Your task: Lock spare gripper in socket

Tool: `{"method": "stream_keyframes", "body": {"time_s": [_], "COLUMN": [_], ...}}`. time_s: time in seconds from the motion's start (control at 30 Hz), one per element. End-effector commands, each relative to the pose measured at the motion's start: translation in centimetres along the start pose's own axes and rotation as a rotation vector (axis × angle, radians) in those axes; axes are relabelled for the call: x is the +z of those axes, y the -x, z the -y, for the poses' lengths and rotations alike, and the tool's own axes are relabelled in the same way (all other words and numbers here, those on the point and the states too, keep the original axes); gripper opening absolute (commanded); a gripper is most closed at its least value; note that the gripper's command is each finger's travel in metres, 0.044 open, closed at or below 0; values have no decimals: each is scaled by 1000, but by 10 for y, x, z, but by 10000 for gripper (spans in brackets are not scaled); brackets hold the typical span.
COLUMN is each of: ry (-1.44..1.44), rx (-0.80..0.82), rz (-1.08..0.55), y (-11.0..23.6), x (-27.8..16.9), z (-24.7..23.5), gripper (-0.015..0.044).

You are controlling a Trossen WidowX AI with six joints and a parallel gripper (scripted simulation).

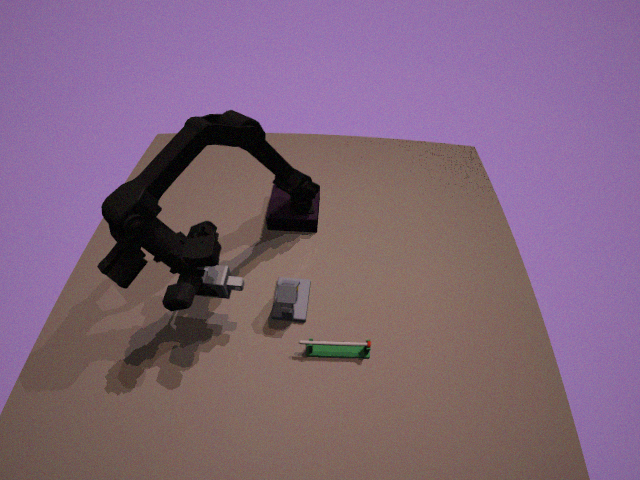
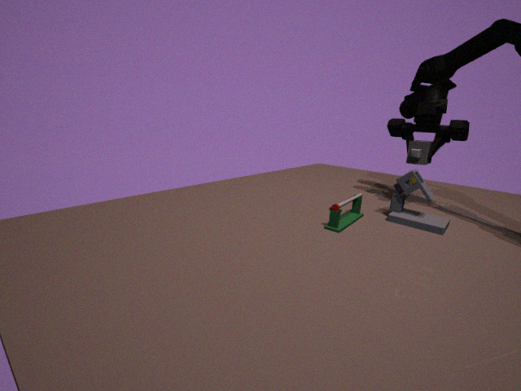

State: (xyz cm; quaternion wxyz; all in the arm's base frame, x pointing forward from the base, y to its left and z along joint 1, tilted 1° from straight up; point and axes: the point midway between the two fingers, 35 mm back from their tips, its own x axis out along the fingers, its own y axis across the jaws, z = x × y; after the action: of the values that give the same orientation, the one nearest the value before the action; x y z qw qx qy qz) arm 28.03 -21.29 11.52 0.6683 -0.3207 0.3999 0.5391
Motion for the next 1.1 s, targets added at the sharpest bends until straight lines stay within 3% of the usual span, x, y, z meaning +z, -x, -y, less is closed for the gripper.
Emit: {"method": "stream_keyframes", "body": {"time_s": [0.0,0.27,1.07], "ry": [0,-12,-441], "rx": [1,4,76], "rz": [1,-2,-136], "y": [-1,-1,-16], "x": [0,1,55], "z": [0,0,-17], "gripper": [0,0,0]}}
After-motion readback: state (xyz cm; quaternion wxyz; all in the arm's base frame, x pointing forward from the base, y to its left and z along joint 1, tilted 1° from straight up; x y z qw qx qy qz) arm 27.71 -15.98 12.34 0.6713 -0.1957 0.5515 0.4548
